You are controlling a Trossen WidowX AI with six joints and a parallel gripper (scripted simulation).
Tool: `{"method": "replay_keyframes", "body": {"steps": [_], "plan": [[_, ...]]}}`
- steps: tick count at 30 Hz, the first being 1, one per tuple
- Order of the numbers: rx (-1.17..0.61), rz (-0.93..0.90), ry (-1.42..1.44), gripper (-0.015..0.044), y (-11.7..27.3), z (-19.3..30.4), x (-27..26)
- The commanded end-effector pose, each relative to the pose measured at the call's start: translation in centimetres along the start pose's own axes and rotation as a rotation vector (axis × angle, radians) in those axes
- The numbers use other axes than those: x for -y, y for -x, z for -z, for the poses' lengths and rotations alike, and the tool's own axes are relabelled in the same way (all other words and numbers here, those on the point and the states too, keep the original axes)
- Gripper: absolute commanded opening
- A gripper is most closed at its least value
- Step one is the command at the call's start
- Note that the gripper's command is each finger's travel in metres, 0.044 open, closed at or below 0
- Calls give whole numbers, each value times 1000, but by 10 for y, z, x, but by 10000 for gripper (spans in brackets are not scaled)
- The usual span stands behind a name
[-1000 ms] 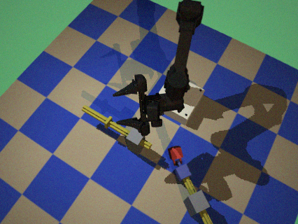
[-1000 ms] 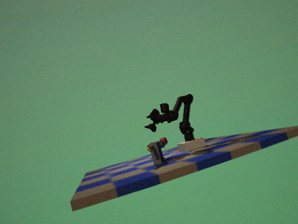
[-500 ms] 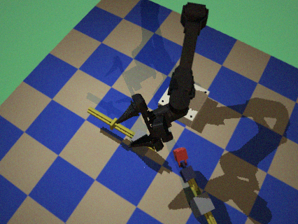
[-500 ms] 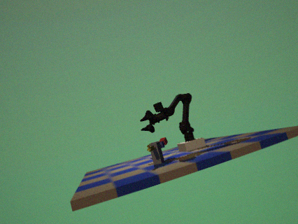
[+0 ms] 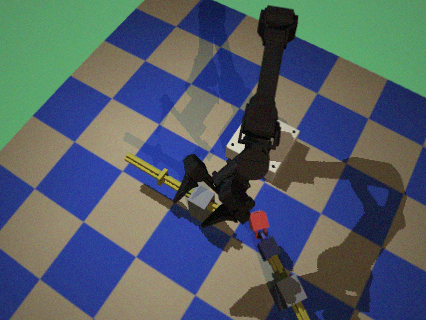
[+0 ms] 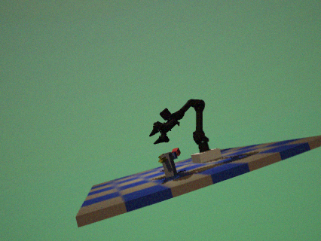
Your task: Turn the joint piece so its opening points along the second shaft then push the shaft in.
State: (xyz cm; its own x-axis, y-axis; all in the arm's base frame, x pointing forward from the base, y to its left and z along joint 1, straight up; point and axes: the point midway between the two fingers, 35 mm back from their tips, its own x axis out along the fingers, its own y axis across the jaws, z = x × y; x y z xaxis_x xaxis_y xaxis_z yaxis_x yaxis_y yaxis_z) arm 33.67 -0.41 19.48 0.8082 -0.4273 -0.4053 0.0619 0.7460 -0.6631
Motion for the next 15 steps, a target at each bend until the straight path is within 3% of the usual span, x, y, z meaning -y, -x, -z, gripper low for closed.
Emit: {"method": "replay_keyframes", "body": {"steps": [1,15], "plan": [[-44,-94,-19,440,1,1,-12],[-285,-388,-127,440,27,17,-42]]}}
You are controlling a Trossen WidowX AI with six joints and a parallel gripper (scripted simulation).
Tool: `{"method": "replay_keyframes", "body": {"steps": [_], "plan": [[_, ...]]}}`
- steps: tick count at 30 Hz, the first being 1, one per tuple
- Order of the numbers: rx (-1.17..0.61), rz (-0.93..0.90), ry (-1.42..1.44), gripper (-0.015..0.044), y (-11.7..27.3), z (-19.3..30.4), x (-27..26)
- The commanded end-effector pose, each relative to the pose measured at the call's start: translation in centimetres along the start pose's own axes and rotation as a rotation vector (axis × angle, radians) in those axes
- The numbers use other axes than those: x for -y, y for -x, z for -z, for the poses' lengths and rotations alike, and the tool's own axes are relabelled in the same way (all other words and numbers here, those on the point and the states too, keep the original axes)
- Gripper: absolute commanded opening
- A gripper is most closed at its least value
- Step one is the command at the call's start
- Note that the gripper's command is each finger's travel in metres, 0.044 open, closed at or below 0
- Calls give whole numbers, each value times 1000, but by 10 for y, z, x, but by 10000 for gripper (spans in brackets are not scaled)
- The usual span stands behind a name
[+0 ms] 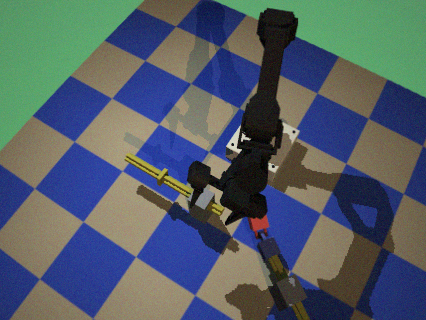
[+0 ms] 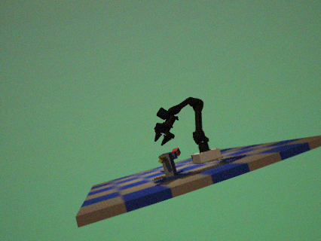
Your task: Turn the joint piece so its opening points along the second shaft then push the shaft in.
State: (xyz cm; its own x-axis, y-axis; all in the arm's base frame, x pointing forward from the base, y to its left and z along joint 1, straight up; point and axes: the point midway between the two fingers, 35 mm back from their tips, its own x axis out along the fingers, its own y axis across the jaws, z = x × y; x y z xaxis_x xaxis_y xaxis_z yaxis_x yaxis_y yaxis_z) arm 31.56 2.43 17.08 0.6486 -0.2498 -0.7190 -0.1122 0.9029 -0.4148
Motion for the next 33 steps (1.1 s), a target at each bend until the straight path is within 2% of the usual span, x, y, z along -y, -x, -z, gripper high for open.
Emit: {"method": "replay_keyframes", "body": {"steps": [1,12,23,33], "plan": [[-82,-78,-40,440,6,8,-9],[-344,-245,-170,440,37,35,-28],[-650,-346,-328,440,86,60,-39],[-689,-322,-405,440,89,62,-40]]}}
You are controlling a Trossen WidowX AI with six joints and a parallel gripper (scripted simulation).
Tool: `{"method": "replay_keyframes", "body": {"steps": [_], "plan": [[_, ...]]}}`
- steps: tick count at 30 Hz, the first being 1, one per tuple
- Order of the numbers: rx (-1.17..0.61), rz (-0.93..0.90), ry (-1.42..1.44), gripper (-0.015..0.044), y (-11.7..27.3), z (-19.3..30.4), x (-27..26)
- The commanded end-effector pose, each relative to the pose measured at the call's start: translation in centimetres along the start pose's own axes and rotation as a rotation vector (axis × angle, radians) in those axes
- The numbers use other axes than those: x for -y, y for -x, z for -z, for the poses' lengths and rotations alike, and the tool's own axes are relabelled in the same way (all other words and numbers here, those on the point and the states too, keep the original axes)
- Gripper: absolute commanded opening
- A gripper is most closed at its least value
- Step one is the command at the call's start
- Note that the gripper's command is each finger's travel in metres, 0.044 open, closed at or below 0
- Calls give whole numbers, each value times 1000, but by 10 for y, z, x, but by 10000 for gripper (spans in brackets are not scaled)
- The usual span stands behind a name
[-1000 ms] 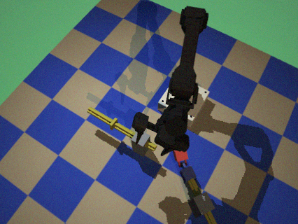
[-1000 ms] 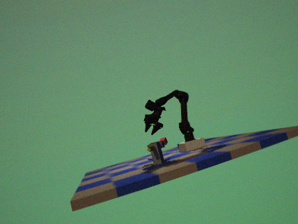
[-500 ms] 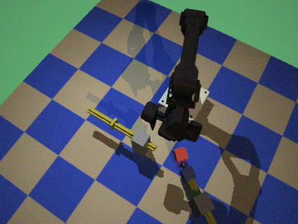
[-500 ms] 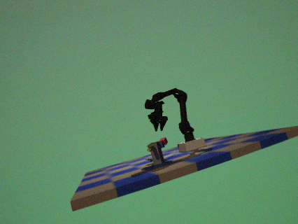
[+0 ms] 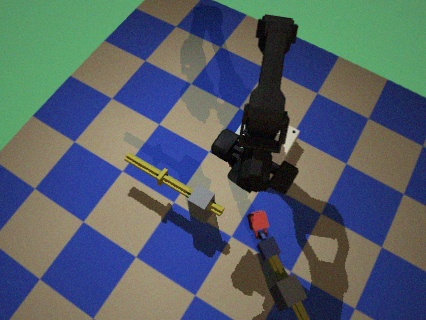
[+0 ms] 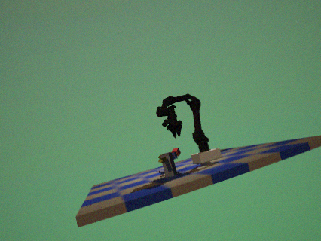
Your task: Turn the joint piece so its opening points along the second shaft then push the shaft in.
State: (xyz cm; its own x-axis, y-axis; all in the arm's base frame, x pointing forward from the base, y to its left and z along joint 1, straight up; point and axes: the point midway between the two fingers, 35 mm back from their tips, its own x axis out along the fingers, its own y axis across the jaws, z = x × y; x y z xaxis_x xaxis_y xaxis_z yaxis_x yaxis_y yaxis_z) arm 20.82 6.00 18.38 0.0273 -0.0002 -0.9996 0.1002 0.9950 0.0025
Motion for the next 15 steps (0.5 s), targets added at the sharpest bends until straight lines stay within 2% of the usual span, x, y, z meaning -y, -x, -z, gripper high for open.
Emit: {"method": "replay_keyframes", "body": {"steps": [1,15], "plan": [[-14,1,-79,440,0,1,-1],[-32,36,-485,440,-4,0,-2]]}}
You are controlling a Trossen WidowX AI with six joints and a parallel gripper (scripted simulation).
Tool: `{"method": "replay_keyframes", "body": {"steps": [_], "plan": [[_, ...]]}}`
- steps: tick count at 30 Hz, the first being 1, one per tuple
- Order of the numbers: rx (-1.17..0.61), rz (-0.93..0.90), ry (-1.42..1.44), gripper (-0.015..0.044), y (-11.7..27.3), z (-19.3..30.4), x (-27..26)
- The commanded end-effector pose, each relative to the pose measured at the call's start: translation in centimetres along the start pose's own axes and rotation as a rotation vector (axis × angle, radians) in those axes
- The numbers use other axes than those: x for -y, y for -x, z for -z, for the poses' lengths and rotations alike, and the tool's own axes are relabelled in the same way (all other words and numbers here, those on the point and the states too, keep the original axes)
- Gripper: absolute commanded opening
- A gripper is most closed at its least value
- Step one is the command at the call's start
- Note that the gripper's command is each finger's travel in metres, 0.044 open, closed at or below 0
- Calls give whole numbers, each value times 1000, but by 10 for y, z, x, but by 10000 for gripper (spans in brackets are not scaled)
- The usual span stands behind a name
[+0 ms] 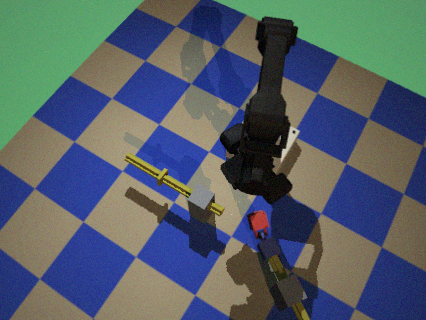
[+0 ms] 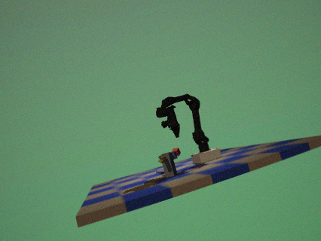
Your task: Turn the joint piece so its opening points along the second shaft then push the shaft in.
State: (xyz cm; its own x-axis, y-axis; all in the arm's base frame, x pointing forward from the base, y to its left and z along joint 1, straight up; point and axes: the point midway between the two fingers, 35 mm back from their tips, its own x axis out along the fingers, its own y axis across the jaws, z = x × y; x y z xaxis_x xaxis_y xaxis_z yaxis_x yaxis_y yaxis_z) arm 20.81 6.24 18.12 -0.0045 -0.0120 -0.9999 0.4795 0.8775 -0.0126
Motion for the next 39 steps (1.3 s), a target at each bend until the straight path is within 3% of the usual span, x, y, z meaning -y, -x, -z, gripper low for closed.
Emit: {"method": "replay_keyframes", "body": {"steps": [1,39], "plan": [[-4,17,-115,440,-1,0,0],[35,117,-1214,440,-11,-2,-4]]}}
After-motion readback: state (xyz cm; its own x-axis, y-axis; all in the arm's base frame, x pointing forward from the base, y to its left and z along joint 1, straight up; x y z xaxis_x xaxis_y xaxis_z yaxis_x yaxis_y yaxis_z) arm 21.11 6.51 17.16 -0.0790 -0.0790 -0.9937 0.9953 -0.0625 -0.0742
